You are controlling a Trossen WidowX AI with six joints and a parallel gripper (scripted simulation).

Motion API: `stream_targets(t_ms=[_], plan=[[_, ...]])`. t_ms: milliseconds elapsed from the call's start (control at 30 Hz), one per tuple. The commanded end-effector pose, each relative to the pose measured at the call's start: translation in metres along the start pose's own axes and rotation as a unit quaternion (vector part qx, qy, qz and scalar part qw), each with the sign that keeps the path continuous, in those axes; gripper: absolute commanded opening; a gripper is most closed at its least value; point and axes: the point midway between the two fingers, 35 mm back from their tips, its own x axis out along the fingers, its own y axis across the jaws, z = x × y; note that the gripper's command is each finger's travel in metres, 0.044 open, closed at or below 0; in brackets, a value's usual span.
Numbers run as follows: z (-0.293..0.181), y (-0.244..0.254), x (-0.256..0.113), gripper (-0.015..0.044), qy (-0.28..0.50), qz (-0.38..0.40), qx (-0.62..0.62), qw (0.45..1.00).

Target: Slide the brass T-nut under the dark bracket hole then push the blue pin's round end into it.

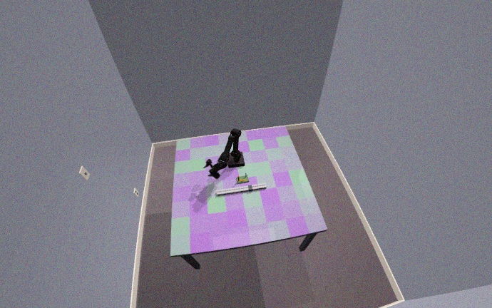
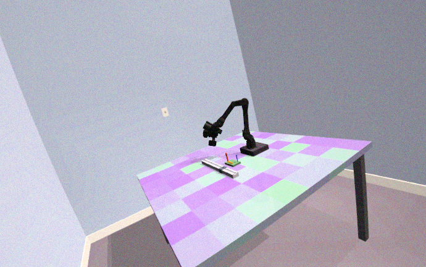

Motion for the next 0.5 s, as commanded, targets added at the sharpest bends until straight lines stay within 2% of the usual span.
stream_targets(t_ms=[0,100,167,300,467], plan=[[0.001,0.002,-0.001,0.0426,-0.002,0.008,-0.011,1.000],[0.014,0.034,-0.024,0.0440,-0.033,0.113,-0.169,0.979],[0.018,0.060,-0.051,0.0440,-0.071,0.200,-0.300,0.930],[0.006,0.098,-0.116,0.0440,-0.158,0.350,-0.514,0.767],[-0.014,0.110,-0.171,0.0440,-0.231,0.444,-0.621,0.604]])
